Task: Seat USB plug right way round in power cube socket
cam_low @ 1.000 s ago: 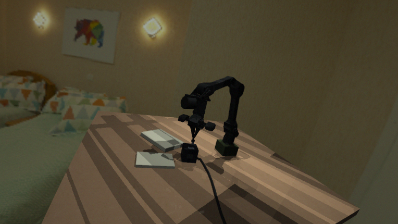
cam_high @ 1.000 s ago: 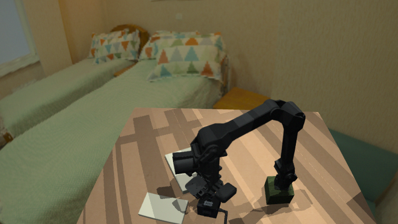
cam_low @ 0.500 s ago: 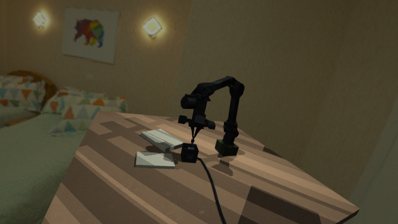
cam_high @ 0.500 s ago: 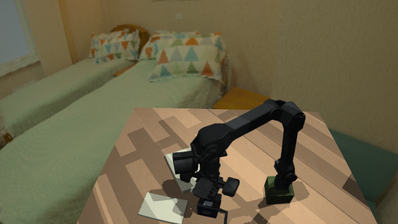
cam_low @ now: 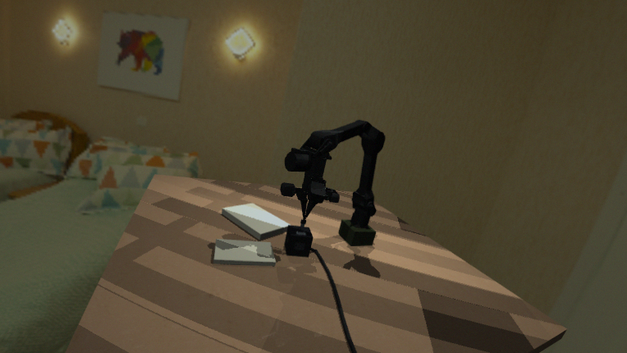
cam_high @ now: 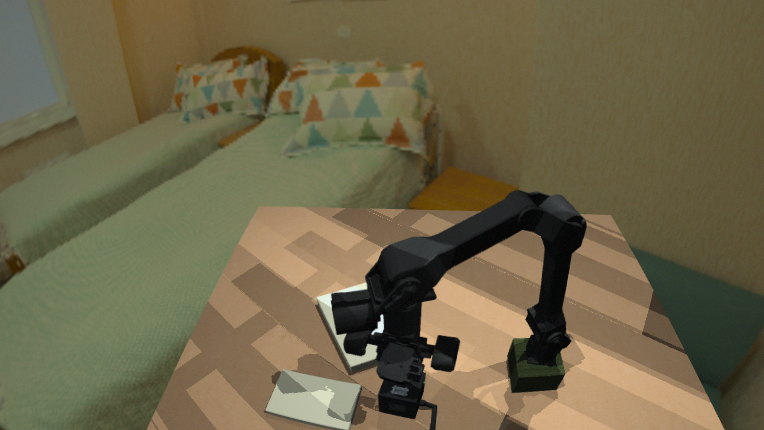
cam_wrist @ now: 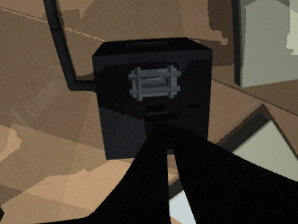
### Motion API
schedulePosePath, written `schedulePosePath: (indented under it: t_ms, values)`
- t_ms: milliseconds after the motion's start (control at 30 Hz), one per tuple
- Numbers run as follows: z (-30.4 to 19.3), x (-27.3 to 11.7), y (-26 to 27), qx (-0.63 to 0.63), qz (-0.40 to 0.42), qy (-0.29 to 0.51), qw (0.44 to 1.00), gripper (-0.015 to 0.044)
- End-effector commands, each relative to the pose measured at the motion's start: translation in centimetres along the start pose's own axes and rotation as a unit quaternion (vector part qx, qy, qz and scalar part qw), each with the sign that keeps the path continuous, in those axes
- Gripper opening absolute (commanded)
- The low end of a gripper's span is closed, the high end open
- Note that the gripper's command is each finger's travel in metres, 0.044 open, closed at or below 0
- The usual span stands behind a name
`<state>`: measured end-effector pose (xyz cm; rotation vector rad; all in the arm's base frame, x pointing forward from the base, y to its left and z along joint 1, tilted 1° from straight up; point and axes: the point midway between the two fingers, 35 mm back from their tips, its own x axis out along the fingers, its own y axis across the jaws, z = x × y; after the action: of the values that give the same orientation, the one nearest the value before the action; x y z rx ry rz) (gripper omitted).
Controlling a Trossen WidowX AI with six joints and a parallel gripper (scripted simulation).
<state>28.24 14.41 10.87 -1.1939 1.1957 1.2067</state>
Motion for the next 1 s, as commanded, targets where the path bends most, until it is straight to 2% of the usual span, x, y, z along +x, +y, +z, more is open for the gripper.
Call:
schedulePosePath:
  t_ms: [0,967]
  values:
    - [0.00,0.02,0.03,-0.003,0.001,0.000,1.000,0.0000]
    - [0.16,0.32,-0.04,0.002,0.000,-0.012,1.000,0.0000]
